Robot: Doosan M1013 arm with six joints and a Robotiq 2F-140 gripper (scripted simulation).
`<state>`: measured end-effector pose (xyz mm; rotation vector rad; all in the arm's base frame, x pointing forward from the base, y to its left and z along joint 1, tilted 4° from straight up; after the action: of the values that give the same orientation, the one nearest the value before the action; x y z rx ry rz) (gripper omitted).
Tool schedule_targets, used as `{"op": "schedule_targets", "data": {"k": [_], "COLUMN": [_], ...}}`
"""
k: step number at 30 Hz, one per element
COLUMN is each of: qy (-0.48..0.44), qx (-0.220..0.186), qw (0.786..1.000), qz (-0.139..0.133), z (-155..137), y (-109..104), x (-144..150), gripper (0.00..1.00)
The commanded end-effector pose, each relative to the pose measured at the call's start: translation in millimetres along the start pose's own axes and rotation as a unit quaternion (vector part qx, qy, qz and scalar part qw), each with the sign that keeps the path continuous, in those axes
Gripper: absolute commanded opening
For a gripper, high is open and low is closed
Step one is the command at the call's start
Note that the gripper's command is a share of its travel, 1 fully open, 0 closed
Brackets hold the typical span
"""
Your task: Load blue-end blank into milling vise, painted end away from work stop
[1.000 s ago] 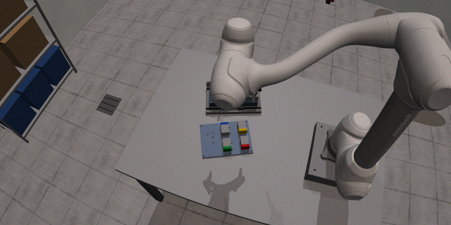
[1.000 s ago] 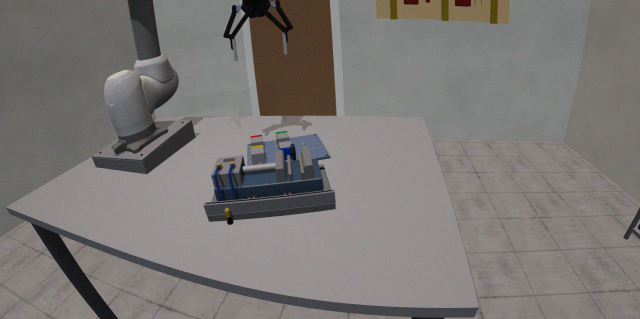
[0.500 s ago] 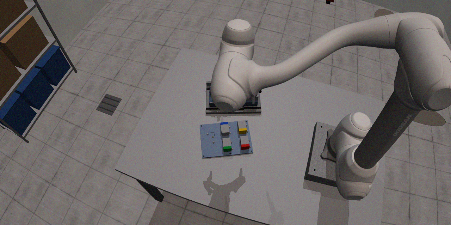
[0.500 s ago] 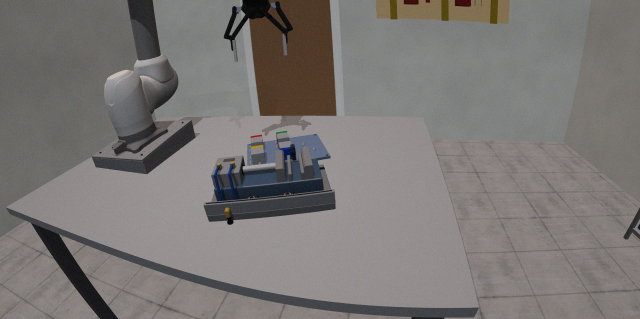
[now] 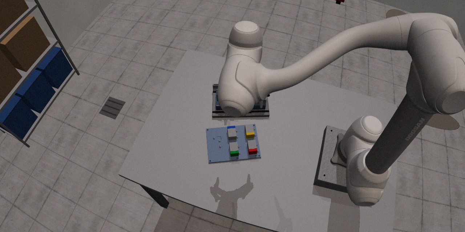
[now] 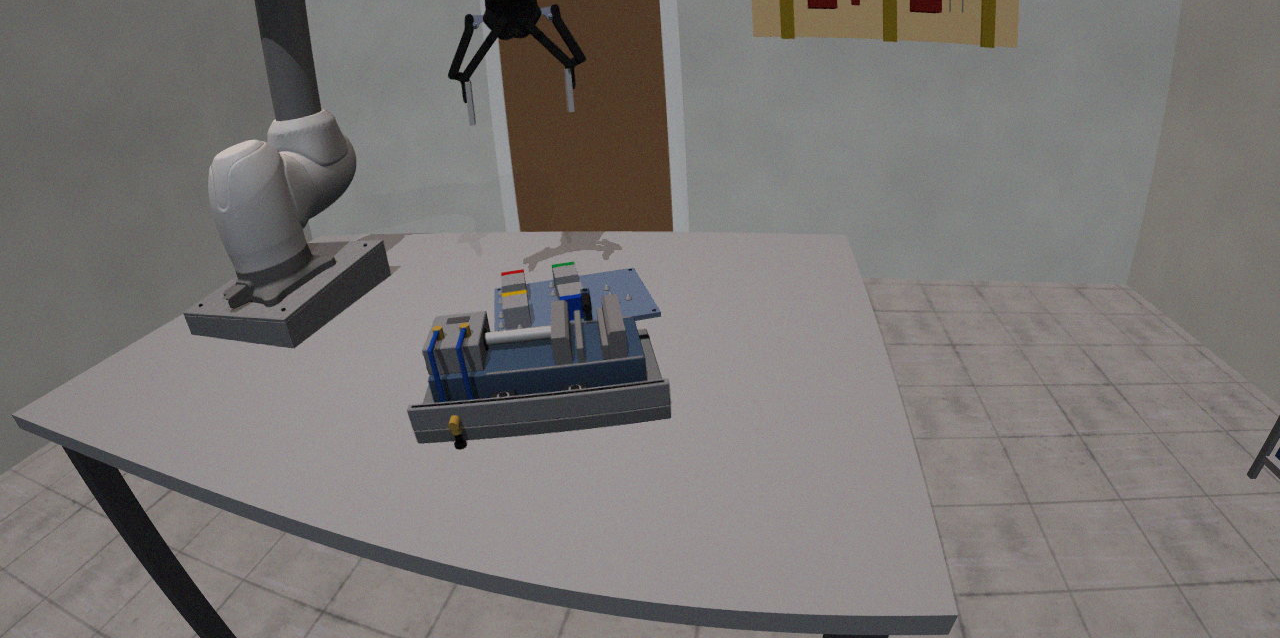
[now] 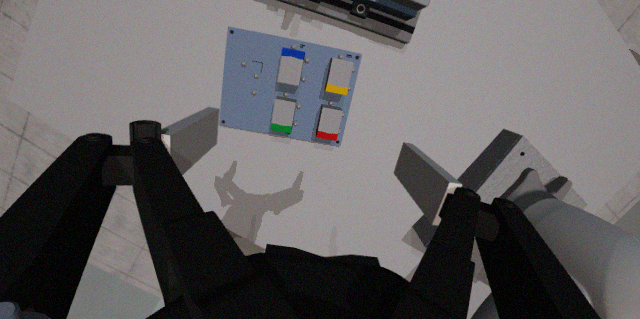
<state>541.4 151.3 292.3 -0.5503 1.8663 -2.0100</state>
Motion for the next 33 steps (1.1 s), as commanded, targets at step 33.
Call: {"op": "schedule_targets", "data": {"k": [33], "qy": [-0.117], "qx": [0.0], "qw": [0.993], "qz": [0.0], "z": [-4.1], "y": [3.4], "x": [0.0], "gripper": [1.0]}}
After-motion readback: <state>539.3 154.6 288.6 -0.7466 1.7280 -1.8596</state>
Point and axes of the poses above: the point where the finger pads meet when closed, its own y axis out along the fingers, its own x axis across the jaws, z = x × y, the point moved 5 cm from there along -y, back along the fingers, and after that the axes turned 2 degrees about y, right-handed, at the moved point
